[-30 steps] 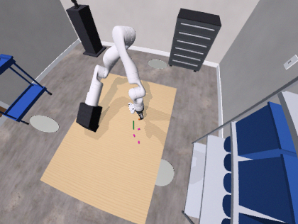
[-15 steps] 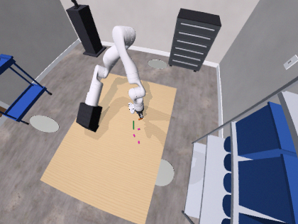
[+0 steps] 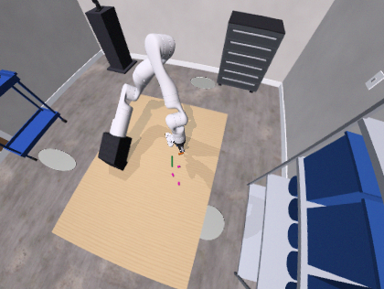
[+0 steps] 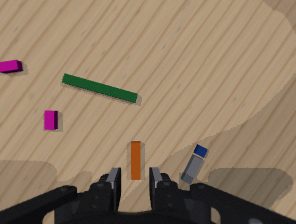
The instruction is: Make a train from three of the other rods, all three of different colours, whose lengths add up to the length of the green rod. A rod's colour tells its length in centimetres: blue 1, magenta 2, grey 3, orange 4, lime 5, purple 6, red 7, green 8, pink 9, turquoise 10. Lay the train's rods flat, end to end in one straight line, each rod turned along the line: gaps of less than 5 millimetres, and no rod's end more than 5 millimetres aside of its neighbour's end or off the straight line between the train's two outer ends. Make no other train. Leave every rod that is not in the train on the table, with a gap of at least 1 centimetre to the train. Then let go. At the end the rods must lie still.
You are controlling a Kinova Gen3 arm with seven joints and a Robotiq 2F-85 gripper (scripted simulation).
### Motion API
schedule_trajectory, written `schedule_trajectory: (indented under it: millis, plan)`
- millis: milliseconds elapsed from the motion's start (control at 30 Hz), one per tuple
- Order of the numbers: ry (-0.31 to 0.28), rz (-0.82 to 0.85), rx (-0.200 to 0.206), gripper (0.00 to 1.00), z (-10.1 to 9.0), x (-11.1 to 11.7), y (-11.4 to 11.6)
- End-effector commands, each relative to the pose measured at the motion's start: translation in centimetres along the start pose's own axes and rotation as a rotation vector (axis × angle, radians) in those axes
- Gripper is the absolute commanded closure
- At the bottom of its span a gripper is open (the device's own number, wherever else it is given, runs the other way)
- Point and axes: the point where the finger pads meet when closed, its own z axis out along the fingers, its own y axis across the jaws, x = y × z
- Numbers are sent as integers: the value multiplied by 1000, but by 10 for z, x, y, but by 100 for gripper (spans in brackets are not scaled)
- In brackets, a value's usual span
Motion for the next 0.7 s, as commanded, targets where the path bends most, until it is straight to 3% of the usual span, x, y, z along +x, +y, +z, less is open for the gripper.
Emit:
schedule_trajectory:
  millis: [0, 667]
  plan:
    - [1, 0, -1, 76, 2, 0, 0]
    - [1, -1, -1, 76, 23, 0, 0]
